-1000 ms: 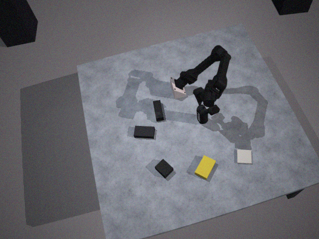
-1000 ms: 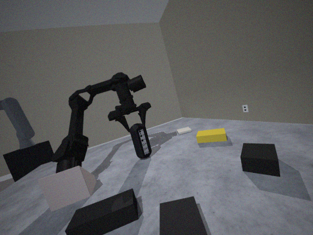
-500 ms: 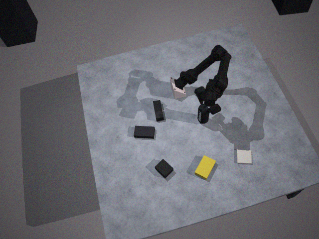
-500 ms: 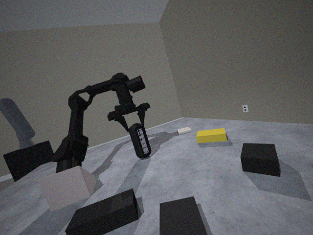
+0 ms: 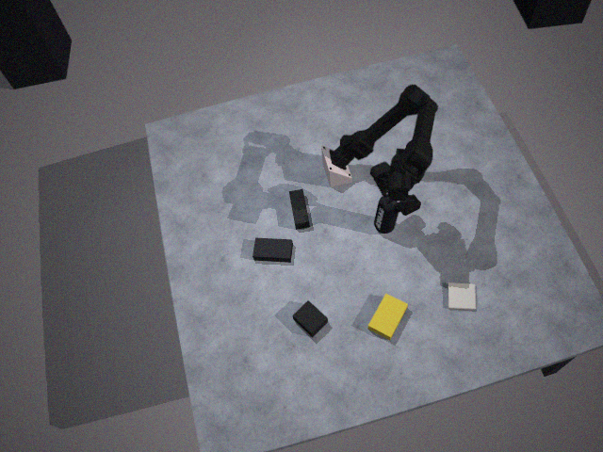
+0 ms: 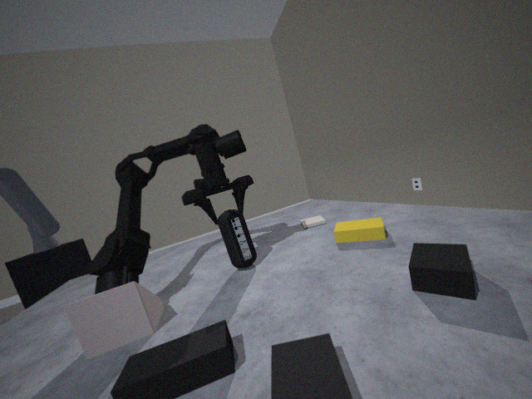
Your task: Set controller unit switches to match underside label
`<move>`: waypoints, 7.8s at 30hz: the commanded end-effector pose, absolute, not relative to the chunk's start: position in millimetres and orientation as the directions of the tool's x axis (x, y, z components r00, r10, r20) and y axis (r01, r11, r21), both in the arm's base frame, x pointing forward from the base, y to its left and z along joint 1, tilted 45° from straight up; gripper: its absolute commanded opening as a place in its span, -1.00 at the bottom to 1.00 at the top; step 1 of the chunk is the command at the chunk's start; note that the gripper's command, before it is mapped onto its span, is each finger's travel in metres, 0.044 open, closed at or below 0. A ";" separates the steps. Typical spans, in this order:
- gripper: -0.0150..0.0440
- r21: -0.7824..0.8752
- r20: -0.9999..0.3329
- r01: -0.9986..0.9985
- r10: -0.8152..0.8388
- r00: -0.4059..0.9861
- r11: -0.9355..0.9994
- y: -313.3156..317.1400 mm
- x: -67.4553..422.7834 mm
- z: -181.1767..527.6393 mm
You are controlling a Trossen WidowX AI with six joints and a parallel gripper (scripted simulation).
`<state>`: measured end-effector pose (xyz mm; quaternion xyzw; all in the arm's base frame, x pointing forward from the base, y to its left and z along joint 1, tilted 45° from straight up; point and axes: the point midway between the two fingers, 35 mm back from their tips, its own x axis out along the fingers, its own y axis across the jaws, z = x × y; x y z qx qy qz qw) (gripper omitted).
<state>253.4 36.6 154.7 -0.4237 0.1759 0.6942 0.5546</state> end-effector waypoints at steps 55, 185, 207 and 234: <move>0.65 -0.229 -0.713 -0.914 0.697 -0.077 -0.335 77.8 234.6 173.8; 0.65 -0.232 -0.709 -0.914 0.701 -0.076 -0.334 173.5 201.6 166.3; 0.65 -0.233 -0.708 -0.913 0.702 -0.076 -0.334 188.3 198.4 157.5; 1.00 -0.240 -0.701 -0.909 0.708 -0.081 -0.341 195.3 196.9 155.5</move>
